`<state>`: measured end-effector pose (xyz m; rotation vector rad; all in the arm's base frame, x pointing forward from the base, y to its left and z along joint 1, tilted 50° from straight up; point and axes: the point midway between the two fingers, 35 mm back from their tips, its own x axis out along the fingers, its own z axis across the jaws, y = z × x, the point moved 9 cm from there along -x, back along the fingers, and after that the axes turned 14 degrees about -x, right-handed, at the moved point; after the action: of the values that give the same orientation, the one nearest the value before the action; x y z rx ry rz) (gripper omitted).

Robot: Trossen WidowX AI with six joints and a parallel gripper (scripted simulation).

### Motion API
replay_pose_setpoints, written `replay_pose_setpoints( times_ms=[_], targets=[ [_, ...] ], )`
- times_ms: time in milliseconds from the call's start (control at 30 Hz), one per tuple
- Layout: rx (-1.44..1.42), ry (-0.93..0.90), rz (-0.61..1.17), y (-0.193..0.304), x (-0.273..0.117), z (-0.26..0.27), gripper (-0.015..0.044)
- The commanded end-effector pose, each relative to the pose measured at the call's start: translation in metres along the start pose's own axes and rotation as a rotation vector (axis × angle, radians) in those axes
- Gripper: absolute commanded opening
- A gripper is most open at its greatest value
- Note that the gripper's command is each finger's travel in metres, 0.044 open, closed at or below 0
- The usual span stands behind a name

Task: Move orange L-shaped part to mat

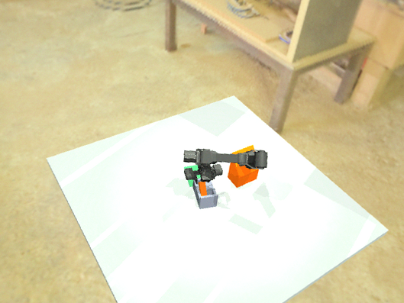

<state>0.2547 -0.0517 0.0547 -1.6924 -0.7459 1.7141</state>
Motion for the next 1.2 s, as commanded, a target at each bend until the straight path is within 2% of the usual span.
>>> replay_pose_setpoints(
  times_ms=[0,600,767,1100,1167],
  targets=[
    [0.005,0.001,-0.003,0.000,0.006,0.000,0.0280],
    [0.004,0.000,-0.007,-0.001,0.034,0.001,0.0280],
    [-0.001,0.000,-0.003,-0.001,0.030,0.001,0.0149],
    [-0.001,0.000,-0.003,-0.001,0.030,0.001,0.0082],
    [-0.001,0.000,-0.003,-0.001,0.030,0.001,0.0030]
  ],
)
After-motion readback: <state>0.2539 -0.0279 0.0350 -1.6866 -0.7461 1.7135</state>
